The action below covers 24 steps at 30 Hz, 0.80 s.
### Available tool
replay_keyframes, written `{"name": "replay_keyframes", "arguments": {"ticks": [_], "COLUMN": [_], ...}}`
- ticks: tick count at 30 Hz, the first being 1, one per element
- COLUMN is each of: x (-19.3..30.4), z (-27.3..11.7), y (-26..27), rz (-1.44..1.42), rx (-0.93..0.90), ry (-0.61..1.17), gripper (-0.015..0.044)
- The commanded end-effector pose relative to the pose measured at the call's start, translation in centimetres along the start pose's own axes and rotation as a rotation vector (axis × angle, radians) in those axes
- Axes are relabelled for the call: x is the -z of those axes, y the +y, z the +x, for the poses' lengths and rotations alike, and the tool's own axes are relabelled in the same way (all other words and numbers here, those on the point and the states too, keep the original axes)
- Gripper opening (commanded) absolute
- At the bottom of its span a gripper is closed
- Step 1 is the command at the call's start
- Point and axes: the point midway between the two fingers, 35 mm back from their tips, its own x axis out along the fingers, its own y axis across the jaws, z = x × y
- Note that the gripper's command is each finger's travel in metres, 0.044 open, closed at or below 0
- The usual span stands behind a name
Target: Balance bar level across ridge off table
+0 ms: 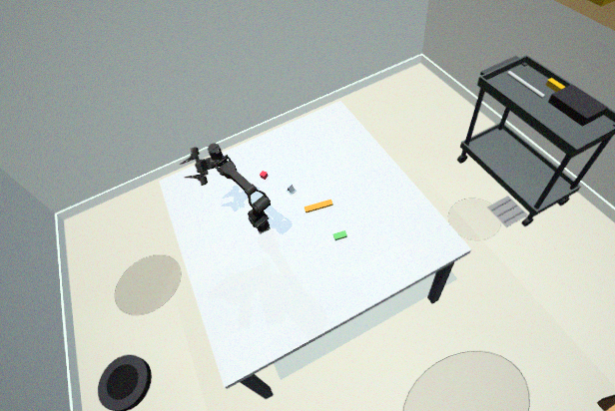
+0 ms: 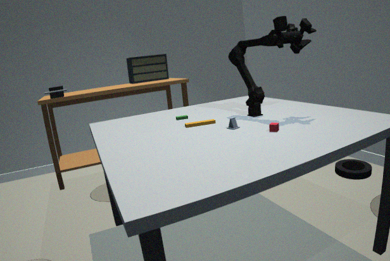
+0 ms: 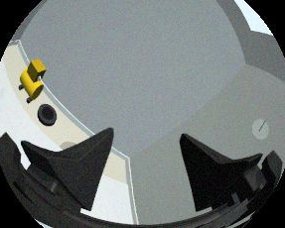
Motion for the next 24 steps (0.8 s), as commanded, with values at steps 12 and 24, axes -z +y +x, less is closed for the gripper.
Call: {"name": "replay_keyframes", "arguments": {"ticks": [12, 24], "x": [7.6, 13.0], "z": [-4.8, -10.3], "y": [-4.1, -5.9], "rz": [0.193, 0.39], "rx": [0.23, 0.433], "ry": [0.284, 0.496], "gripper": [0.0315, 0.0315]}}
